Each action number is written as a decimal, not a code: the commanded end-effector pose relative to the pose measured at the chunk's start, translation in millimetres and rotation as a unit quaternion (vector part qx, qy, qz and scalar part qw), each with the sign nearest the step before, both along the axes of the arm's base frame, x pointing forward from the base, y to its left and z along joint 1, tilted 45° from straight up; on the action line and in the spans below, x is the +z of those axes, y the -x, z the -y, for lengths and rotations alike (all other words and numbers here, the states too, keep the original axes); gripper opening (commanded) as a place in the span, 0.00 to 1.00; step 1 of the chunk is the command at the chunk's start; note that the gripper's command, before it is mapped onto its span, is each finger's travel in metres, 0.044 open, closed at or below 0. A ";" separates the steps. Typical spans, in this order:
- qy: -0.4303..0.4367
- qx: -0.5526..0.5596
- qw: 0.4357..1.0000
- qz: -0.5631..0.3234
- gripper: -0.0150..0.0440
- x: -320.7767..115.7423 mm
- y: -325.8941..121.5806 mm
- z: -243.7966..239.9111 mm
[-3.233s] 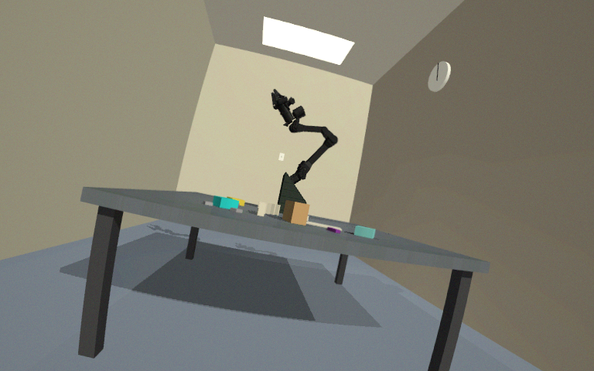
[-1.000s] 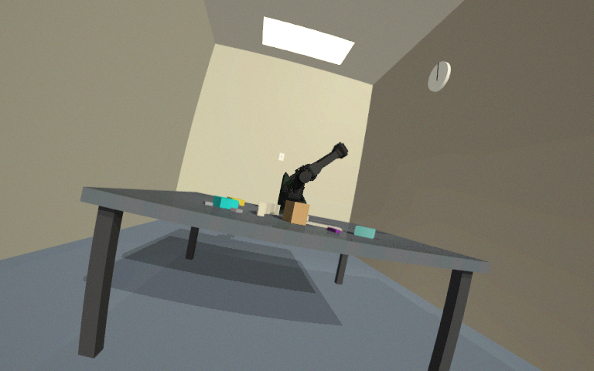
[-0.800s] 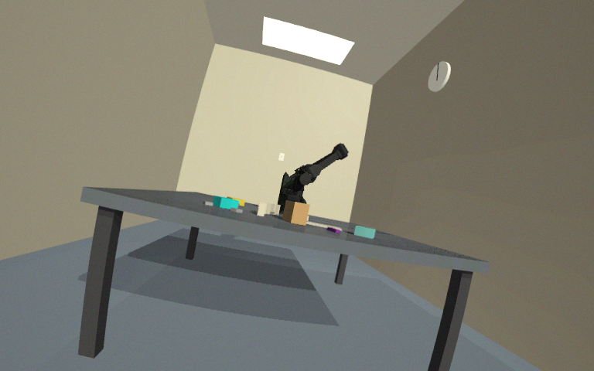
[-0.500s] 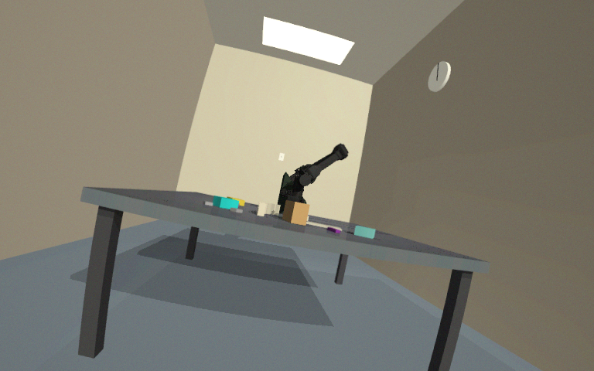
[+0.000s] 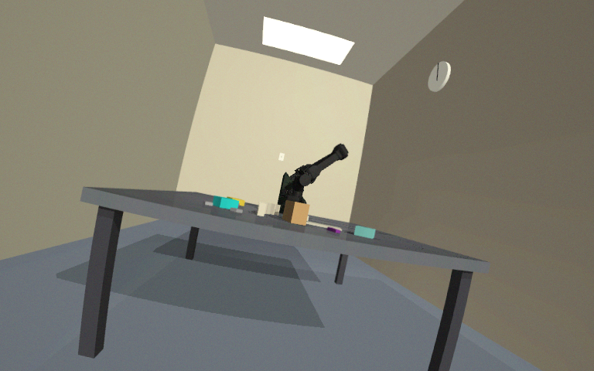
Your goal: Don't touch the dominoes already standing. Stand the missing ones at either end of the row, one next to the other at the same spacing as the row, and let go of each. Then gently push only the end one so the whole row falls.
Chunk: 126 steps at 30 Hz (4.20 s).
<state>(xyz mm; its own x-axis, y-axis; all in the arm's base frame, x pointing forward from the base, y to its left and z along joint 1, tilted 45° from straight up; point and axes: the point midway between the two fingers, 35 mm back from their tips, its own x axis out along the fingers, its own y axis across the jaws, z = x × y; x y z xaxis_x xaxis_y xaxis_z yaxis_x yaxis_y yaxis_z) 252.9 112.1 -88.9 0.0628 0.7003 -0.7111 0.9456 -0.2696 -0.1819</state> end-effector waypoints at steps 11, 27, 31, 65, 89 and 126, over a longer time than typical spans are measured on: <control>0.001 -0.001 1.000 -0.001 0.29 76.1 5.9 69.5; 0.029 0.174 0.970 0.169 0.29 150.1 -44.0 75.0; 0.042 0.316 0.896 0.307 0.29 189.1 -80.5 38.5; 0.255 0.572 0.552 0.550 0.29 227.8 -148.9 -76.3; 0.497 0.436 0.458 0.594 0.29 226.5 -161.6 -103.6; 0.631 0.095 0.458 0.619 0.29 259.3 -84.1 -80.5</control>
<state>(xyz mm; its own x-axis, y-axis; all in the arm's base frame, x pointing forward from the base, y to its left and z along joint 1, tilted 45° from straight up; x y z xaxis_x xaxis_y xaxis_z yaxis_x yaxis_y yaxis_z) 338.0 194.1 171.2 0.9887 -0.1377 -0.0595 0.1388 0.6902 0.7102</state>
